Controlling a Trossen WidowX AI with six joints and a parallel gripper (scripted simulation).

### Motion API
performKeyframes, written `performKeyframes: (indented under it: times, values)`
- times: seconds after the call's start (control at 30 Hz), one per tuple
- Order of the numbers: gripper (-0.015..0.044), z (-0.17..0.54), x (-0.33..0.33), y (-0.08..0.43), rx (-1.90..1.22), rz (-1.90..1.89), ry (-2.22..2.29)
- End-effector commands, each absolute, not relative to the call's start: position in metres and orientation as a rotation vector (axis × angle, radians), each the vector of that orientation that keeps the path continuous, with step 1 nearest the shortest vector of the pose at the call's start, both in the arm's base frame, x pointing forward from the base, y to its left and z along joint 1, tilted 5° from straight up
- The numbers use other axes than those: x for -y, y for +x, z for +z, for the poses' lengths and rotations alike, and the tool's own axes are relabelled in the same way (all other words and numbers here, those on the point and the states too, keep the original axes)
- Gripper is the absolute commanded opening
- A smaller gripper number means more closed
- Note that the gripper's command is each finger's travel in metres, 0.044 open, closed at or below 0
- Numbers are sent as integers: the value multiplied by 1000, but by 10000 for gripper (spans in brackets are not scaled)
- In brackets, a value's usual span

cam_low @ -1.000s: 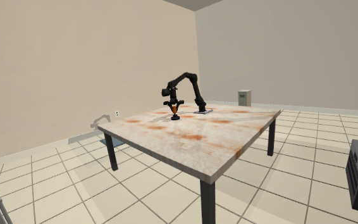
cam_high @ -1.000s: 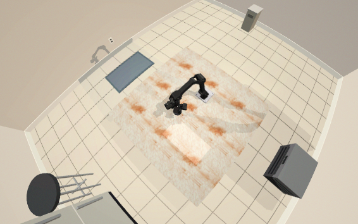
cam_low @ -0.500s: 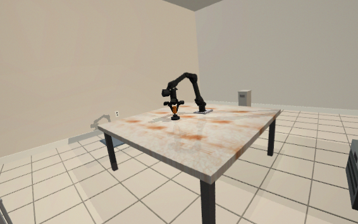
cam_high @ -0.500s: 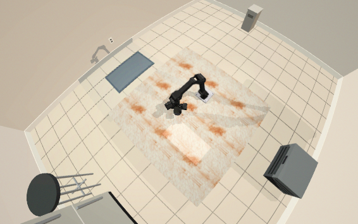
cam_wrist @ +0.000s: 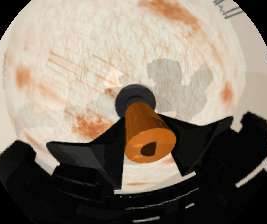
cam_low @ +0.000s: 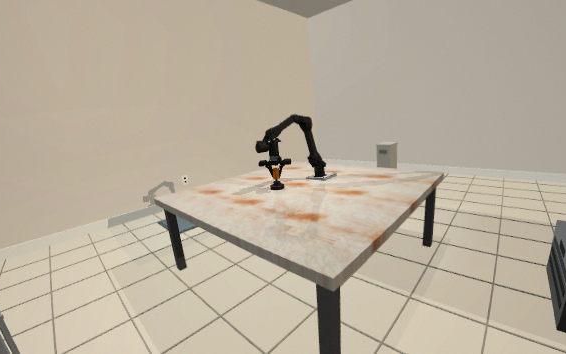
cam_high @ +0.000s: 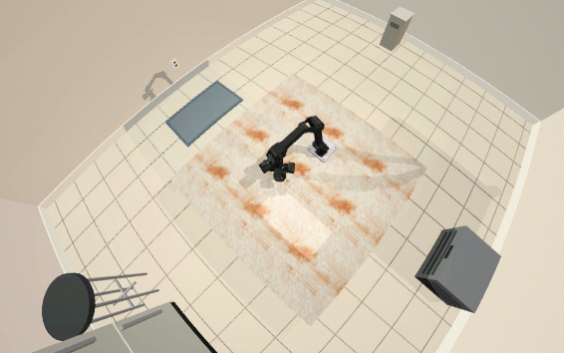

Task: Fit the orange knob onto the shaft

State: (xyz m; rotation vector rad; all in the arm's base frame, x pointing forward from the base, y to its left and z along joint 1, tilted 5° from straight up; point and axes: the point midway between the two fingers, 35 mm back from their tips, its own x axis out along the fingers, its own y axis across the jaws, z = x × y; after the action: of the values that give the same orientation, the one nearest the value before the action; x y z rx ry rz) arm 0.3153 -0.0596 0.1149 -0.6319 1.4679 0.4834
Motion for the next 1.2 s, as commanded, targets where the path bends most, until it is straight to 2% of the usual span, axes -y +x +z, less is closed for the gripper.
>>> performKeyframes:
  times: [0.0, 0.2, 1.17]
  values:
    - [0, 118, 59, 317, -1458, 504, -654]
    - [0, 116, 60, 317, -1423, 643, -799]
    - [0, 117, 59, 316, -1423, 643, -799]
